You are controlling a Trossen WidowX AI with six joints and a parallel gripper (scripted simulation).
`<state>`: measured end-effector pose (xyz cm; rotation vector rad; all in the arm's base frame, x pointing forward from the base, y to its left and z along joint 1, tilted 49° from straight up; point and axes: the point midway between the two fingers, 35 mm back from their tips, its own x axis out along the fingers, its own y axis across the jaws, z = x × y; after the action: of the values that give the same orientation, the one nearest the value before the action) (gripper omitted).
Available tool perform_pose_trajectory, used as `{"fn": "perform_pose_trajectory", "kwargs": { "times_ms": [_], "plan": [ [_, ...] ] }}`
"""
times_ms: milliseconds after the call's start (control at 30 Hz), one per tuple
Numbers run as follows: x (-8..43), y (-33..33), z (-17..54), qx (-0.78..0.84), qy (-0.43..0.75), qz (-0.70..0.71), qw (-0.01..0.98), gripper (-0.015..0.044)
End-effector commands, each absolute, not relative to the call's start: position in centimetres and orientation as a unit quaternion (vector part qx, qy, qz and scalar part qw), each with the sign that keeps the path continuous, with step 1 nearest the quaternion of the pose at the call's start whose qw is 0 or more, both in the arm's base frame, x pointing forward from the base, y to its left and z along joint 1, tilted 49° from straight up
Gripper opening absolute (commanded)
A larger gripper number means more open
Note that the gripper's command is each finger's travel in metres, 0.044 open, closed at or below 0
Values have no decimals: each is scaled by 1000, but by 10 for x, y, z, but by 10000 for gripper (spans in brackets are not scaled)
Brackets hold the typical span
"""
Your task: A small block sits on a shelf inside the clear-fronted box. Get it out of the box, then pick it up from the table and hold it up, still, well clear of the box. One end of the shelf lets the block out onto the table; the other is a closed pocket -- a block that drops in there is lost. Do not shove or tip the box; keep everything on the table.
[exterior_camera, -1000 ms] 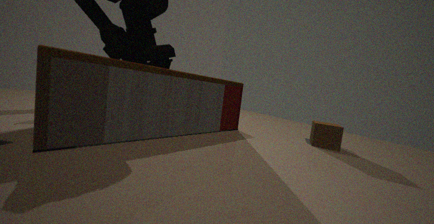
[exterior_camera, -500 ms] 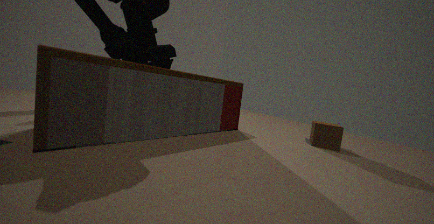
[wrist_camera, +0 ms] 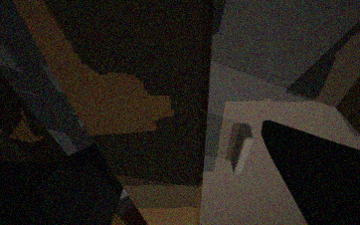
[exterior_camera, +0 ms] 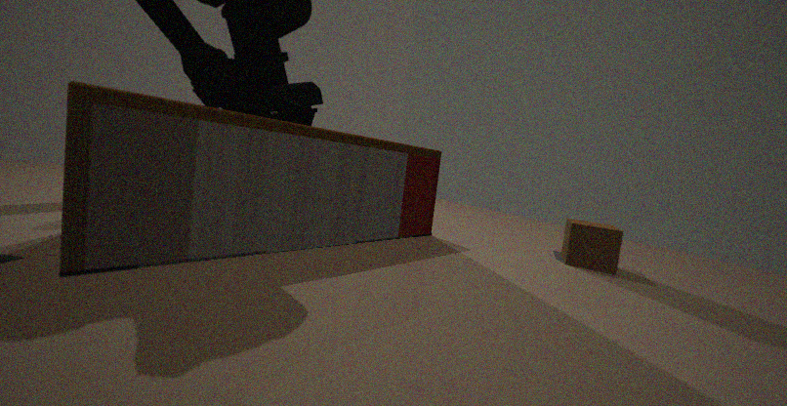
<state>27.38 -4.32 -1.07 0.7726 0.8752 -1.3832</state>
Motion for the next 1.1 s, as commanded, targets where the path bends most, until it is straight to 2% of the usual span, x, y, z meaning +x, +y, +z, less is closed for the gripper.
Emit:
{"fn": "perform_pose_trajectory", "kwargs": {
  "times_ms": [0,1067],
  "plan": [
    [274,-39,-14,337,382,-600,617,400],
    [273,-34,-20,337,382,-600,617,400]
  ]
}}
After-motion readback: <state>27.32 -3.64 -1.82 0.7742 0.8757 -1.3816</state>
